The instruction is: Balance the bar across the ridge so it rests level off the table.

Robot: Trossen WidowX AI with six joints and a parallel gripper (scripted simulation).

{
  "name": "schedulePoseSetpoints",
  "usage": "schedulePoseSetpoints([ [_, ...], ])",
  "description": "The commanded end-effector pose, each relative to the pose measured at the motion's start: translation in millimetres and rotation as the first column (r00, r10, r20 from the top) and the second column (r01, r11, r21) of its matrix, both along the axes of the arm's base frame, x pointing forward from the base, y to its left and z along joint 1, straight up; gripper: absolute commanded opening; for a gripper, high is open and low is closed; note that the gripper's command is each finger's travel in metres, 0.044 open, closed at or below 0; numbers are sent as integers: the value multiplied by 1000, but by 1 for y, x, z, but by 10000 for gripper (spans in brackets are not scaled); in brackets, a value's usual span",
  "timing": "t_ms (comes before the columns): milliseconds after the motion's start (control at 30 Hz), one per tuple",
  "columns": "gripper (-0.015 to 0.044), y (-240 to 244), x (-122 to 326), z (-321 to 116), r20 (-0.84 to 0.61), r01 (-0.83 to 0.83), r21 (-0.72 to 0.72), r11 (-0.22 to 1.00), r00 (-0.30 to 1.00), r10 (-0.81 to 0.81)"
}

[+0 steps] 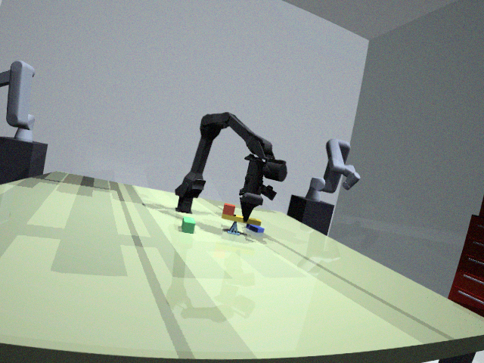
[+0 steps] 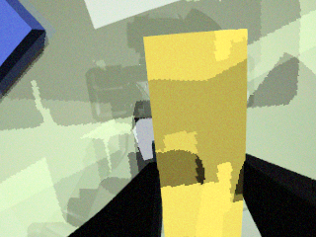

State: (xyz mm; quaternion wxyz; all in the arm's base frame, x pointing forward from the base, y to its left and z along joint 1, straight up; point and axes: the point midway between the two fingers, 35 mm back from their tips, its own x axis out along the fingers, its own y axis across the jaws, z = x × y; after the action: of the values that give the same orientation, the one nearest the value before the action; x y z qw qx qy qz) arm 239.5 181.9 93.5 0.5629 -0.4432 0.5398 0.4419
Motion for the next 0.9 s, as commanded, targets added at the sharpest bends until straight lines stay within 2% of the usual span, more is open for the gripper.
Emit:
schedulePoseSetpoints([
  [0, 0, 0, 0, 0, 0, 0, 0, 1000, 1000, 0],
  [100, 0, 0, 0, 0, 0, 0, 0, 1000, 1000, 0],
  [300, 157, 0, 0, 0, 0, 0, 0, 1000, 1000, 0],
  [333, 167, 0, 0, 0, 0, 0, 0, 1000, 1000, 0],
  [867, 168, 0, 0, 0, 0, 0, 0, 1000, 1000, 0],
])
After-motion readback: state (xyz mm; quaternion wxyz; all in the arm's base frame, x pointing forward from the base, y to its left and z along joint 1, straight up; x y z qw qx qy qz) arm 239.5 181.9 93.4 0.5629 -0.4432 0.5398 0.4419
